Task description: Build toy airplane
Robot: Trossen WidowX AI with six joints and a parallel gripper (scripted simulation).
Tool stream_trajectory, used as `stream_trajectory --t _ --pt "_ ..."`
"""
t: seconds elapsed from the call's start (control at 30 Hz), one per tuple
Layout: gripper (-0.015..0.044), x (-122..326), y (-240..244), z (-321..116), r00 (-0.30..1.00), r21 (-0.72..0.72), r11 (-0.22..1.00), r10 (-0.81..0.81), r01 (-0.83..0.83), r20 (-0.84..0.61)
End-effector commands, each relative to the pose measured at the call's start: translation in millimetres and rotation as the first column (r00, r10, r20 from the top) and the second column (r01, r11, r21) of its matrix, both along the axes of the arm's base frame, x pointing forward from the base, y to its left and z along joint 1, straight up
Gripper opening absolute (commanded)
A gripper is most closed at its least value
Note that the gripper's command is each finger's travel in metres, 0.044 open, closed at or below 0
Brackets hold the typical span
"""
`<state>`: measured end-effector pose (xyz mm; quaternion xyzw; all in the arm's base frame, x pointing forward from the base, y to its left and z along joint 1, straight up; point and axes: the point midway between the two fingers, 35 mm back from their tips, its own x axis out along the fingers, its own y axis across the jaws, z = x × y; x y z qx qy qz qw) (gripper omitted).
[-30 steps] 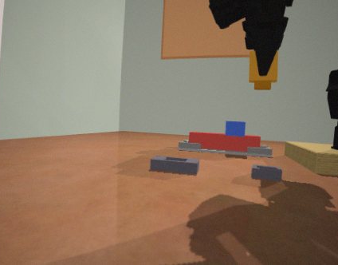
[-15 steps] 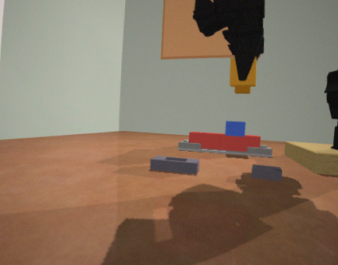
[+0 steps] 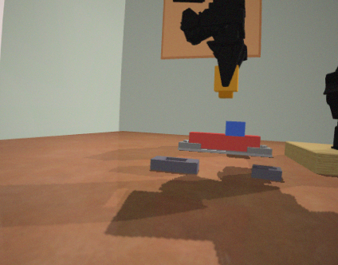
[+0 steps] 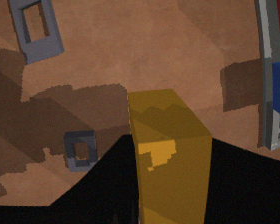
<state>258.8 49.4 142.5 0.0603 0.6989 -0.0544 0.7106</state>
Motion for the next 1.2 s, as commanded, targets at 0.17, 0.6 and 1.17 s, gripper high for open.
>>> stream_trajectory --t 0.17,0.6,1.17 --pt "0.0 16.4 -20.6 -2.0 1.0 0.002 1.0 0.019 -0.019 0.009" --pt "0.0 33.2 -53.0 -8.1 0.999 -0.003 0.999 0.043 -0.043 0.009" --pt "0.0 48.8 -100.0 -17.3 0.998 -0.008 0.998 0.067 -0.067 0.011"
